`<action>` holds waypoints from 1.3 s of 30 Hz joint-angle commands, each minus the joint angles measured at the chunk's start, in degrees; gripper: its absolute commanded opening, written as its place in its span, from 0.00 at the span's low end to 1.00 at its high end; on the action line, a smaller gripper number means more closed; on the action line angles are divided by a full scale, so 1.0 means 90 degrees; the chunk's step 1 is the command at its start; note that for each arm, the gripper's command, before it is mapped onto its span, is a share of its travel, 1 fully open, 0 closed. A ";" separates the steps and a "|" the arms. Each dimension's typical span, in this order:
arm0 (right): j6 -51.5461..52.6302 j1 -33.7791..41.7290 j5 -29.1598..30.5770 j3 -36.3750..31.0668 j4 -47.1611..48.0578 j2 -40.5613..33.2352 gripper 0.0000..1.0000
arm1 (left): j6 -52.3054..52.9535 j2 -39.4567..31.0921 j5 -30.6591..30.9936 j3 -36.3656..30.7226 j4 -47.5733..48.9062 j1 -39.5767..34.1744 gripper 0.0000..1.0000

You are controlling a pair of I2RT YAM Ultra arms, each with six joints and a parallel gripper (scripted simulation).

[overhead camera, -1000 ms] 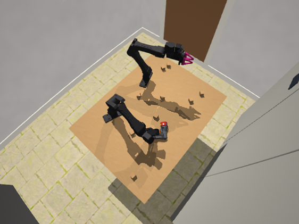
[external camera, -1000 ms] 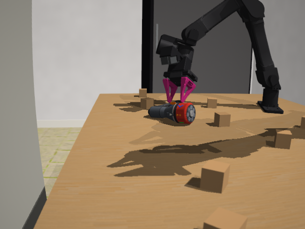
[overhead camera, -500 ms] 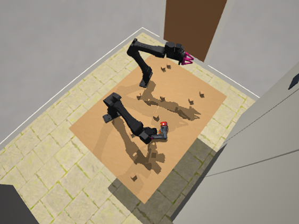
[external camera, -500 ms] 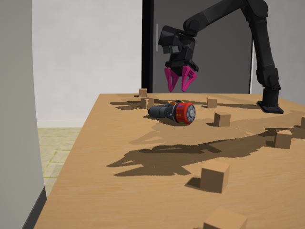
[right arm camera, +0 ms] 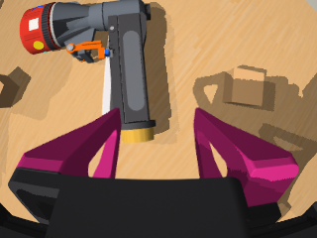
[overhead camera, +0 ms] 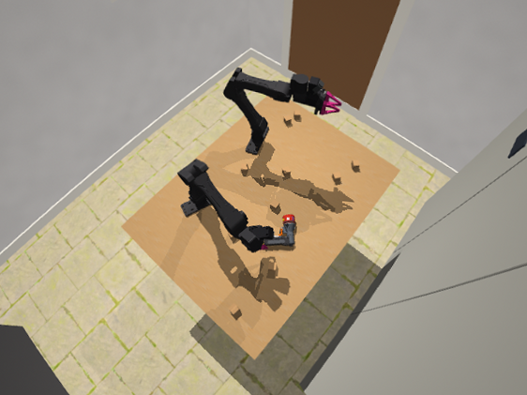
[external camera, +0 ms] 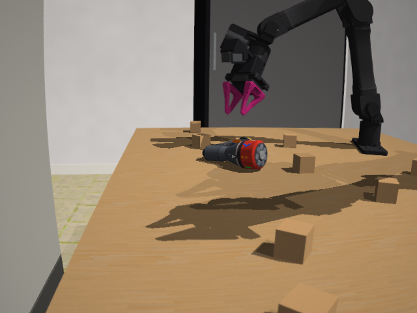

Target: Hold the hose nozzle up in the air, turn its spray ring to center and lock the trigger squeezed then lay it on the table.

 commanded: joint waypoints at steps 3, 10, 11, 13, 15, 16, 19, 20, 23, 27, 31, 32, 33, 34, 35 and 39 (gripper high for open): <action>0.0733 -0.0238 0.0436 -0.0208 0.0697 -0.0631 0.50 | 0.0044 -0.0218 -0.0024 0.0314 0.0054 -0.0066 0.37; 0.1213 -0.0404 0.0744 -0.0354 0.1181 -0.1124 0.50 | 0.0044 -0.0248 -0.0029 0.0313 0.0049 -0.0066 0.37; 0.1316 -0.0381 0.0830 -0.0392 0.1301 -0.1180 0.50 | 0.0029 -0.0099 -0.0033 0.0264 0.0042 -0.0035 0.37; 0.1469 -0.0490 0.0916 -0.0454 0.1441 -0.1385 0.50 | 0.0044 -0.0270 -0.0029 0.0310 0.0081 -0.0066 0.37; 0.1659 -0.0567 0.1034 -0.0474 0.1637 -0.1602 0.50 | 0.0044 -0.0271 -0.0030 0.0313 0.0071 -0.0067 0.37; 0.1748 -0.0601 0.1085 -0.0495 0.1722 -0.1699 0.50 | 0.0044 -0.0270 -0.0030 0.0314 0.0067 -0.0068 0.37; 0.2016 -0.0703 0.1251 -0.0602 0.1987 -0.1978 0.50 | 0.0045 -0.0270 -0.0031 0.0319 0.0053 -0.0064 0.37; 0.2103 -0.0736 0.1305 -0.0628 0.2074 -0.2067 0.50 | 0.0046 -0.0269 -0.0036 0.0319 0.0049 -0.0023 0.37; 0.2367 -0.0830 0.1476 -0.0707 0.2336 -0.2331 0.50 | 0.0038 -0.0271 -0.0022 0.0321 0.0041 0.0025 0.37; 0.2543 -0.0891 0.1593 -0.0761 0.2510 -0.2504 0.50 | 0.0038 -0.0267 -0.0006 0.0322 0.0039 0.0050 0.37; 0.2855 -0.0994 0.1798 -0.0872 0.2827 -0.2825 0.50 | 0.0033 -0.0110 0.0007 0.0271 0.0088 0.0012 0.37; 0.2950 -0.1040 0.1861 -0.0850 0.2920 -0.2939 0.50 | 0.0031 -0.0317 0.0012 0.0301 0.0098 -0.0007 0.37; 0.3033 -0.1071 0.1909 -0.0877 0.2998 -0.3027 0.50 | 0.0031 -0.0342 0.0012 0.0307 0.0085 -0.0007 0.37; 0.3115 -0.1102 0.1957 -0.0914 0.3074 -0.3113 0.50 | 0.0031 -0.0261 0.0011 0.0313 0.0094 -0.0009 0.37; 0.3203 -0.1136 0.2013 -0.0957 0.3165 -0.3201 0.50 | 0.0029 -0.0056 0.0013 0.0313 0.0103 -0.0017 0.37; 0.3534 -0.1258 0.2223 -0.1064 0.3487 -0.3532 0.50 | 0.0028 -0.0056 0.0018 0.0307 0.0103 -0.0031 0.37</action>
